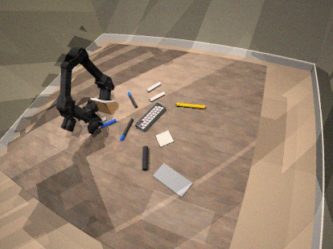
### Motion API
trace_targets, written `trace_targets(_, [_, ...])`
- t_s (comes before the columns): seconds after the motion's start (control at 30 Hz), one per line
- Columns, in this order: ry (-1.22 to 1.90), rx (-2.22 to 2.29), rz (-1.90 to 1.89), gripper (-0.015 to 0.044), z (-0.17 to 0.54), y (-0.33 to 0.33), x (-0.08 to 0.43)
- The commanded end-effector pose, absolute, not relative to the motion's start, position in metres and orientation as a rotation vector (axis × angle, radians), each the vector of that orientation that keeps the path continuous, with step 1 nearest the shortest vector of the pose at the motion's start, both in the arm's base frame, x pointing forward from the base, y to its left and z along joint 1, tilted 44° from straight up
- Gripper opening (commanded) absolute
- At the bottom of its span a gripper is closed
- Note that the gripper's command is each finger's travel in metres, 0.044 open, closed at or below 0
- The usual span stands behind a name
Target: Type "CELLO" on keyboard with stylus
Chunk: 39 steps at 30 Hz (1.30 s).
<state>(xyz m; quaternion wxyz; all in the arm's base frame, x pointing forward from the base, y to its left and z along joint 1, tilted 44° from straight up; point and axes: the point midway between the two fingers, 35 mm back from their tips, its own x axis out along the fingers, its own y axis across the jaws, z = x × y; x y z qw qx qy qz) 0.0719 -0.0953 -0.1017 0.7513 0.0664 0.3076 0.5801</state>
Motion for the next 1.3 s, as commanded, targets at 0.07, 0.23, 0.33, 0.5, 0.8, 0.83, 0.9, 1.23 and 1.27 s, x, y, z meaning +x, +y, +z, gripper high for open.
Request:
trace_targets(0.07, [0.671, 0.144, 1.273, 0.015, -0.106, -0.091, 0.07])
trace_targets(0.23, [0.671, 0.144, 1.273, 0.015, -0.108, -0.09, 0.07])
trace_targets(0.33, [0.671, 0.144, 1.273, 0.015, -0.109, -0.088, 0.07])
trace_targets(0.5, [0.671, 0.144, 1.273, 0.015, -0.111, -0.086, 0.069])
trace_targets(0.8, [0.671, 0.144, 1.273, 0.015, -0.115, -0.083, 0.068])
trace_targets(0.83, [0.671, 0.144, 1.273, 0.015, -0.115, -0.082, 0.068])
trace_targets(0.9, [0.671, 0.144, 1.273, 0.015, -0.117, -0.081, 0.068])
trace_targets(1.23, [0.671, 0.144, 1.273, 0.015, -0.121, -0.077, 0.067])
trace_targets(1.27, [0.671, 0.144, 1.273, 0.015, -0.121, -0.077, 0.067])
